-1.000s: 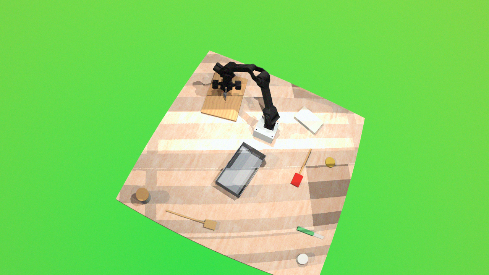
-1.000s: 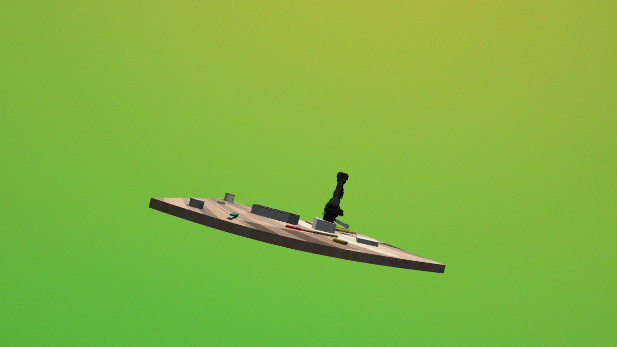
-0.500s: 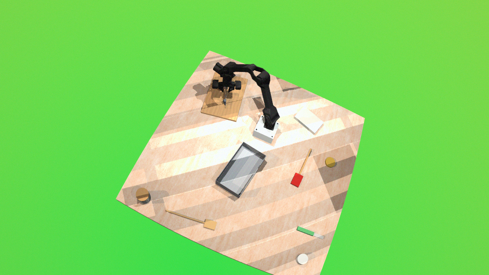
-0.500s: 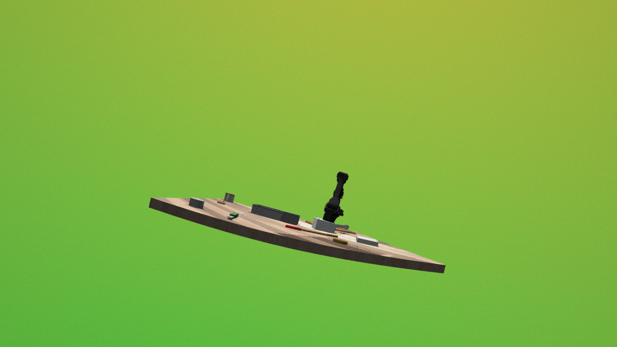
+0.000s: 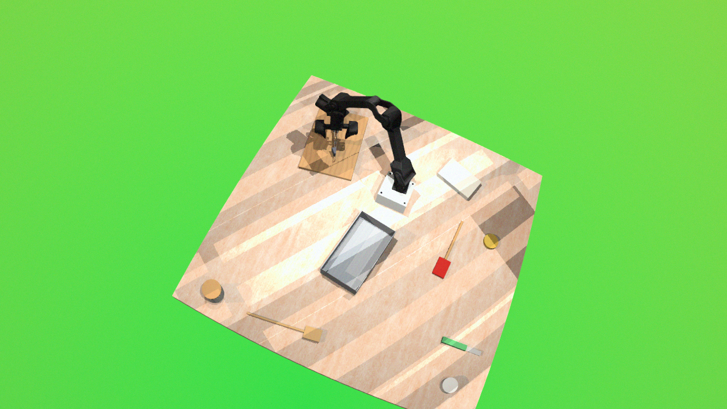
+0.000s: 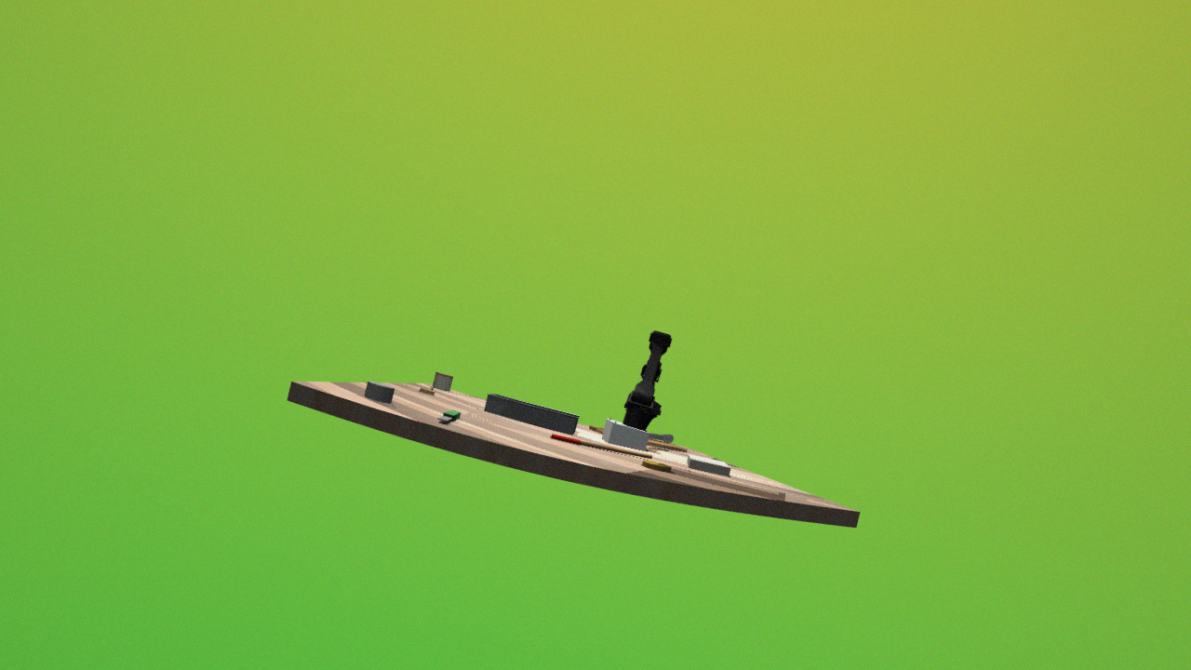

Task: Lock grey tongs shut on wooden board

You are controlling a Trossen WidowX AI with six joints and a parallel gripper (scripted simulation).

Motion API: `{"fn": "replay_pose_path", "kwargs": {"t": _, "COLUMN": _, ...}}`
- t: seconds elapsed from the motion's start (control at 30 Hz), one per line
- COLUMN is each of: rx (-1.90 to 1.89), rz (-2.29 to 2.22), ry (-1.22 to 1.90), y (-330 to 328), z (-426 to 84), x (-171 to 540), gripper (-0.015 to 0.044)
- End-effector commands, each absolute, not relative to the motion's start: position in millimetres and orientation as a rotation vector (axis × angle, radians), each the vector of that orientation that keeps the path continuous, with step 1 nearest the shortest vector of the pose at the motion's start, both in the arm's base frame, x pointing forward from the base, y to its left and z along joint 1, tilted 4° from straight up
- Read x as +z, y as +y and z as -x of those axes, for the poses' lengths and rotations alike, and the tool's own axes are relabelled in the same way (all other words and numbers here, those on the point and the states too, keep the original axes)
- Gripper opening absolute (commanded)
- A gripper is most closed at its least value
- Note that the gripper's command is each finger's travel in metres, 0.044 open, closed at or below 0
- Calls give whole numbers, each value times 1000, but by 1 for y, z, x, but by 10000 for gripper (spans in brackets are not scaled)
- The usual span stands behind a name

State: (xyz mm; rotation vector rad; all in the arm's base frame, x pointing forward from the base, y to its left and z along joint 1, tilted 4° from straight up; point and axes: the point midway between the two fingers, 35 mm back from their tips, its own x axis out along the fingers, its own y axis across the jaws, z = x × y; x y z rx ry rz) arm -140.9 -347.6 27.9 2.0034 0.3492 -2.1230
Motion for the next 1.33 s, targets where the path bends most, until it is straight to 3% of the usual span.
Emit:
{"fn": "replay_pose_path", "kwargs": {"t": 0.0, "rx": -2113, "rz": -1986, "ry": 342, "y": -356, "z": 102, "x": 56, "gripper": 440}}
{"fn": "replay_pose_path", "kwargs": {"t": 0.27, "rx": -2101, "rz": -1994, "ry": 343, "y": -337, "z": -3, "x": 124, "gripper": 440}}
{"fn": "replay_pose_path", "kwargs": {"t": 0.7, "rx": -2088, "rz": -1981, "ry": 353, "y": -335, "z": -5, "x": 170, "gripper": 440}}
{"fn": "replay_pose_path", "kwargs": {"t": 1.3, "rx": -2088, "rz": -1980, "ry": 354, "y": -335, "z": -5, "x": 171, "gripper": 440}}
